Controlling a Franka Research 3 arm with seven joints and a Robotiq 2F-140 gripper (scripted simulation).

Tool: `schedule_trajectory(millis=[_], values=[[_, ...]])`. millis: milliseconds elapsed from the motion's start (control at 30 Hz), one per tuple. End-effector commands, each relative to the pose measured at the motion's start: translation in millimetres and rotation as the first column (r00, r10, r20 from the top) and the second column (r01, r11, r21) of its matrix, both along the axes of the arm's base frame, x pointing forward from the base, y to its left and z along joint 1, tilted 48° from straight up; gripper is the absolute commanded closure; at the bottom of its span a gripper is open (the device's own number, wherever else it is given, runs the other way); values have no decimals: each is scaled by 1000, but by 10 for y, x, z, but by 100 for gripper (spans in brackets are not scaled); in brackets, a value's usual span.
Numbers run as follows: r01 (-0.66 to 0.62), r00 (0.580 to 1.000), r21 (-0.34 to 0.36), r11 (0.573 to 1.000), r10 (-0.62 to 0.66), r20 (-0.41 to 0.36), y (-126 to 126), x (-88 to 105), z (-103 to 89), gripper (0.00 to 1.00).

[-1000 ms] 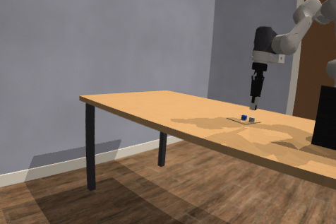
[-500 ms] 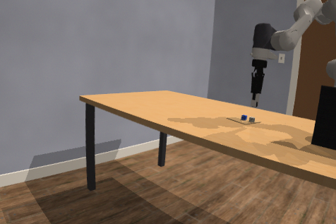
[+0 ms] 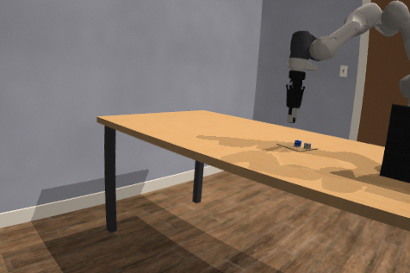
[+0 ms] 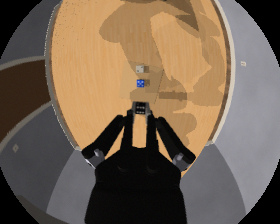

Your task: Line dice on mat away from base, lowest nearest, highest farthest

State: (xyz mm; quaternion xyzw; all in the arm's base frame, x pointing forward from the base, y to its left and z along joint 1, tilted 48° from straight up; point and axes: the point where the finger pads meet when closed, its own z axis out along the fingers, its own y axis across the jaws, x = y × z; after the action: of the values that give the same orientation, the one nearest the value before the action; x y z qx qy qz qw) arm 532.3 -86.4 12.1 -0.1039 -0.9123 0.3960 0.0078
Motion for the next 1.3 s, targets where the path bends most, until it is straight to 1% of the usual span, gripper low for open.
schedule_trajectory(millis=[0, 433, 600, 867, 933, 1100, 1267], values=[[-31, 998, -5, 999, 31, -51, 0, -24, -7, 87], [-31, 998, -7, 999, 31, -51, -41, -29, -45, 87], [-31, 998, -7, 999, 31, -51, -166, -44, -160, 87], [-31, 998, -7, 999, 31, -51, -450, -78, -422, 87], [-31, 998, -7, 999, 31, -51, -450, -78, -422, 87], [-31, 998, -7, 999, 31, -51, -596, -96, -557, 87], [-31, 998, -7, 999, 31, -51, -680, -106, -633, 87]])
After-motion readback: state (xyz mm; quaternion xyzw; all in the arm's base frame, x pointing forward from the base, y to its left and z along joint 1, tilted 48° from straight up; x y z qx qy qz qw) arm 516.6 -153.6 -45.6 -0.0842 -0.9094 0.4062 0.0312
